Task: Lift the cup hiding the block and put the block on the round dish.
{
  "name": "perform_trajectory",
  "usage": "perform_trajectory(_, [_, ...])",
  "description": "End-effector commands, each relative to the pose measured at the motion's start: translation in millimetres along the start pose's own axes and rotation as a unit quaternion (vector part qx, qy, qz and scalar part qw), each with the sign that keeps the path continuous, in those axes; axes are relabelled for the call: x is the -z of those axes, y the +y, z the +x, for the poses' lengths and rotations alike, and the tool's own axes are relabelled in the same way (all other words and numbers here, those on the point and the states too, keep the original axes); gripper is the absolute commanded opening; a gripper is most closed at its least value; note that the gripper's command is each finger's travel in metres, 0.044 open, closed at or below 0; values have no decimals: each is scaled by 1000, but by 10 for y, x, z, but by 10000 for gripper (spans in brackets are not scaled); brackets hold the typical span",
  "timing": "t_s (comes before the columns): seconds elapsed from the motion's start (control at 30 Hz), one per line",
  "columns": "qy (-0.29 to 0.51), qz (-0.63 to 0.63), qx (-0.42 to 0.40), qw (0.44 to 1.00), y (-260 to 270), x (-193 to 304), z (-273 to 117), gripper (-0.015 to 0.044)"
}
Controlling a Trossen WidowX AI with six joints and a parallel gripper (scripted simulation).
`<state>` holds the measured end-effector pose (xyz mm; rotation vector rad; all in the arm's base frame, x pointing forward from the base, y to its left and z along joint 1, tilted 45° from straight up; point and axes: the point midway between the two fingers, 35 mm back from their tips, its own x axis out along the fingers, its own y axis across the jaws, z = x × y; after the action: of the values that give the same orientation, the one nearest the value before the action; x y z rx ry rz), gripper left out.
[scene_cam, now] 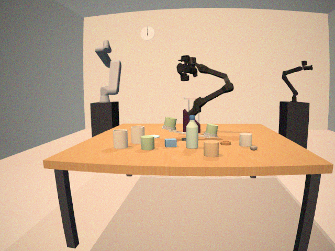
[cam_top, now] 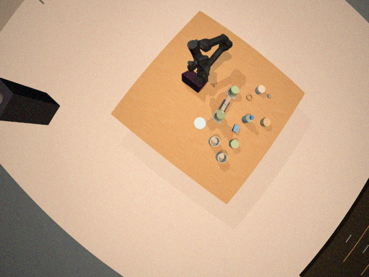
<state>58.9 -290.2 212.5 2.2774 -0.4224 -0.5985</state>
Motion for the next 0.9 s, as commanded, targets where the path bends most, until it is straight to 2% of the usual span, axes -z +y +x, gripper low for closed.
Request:
perform_trajectory(0.0, [0,-2,1,1000,-5,1,4,426])
perform_trajectory(0.03, [2,-9,4,1000,-20,3,17,440])
perform_trajectory(0.43, [49,-167,74,982,-408,84,285,440])
perform_trajectory(0.87, [133,-336,133,923,-863,237,491,440])
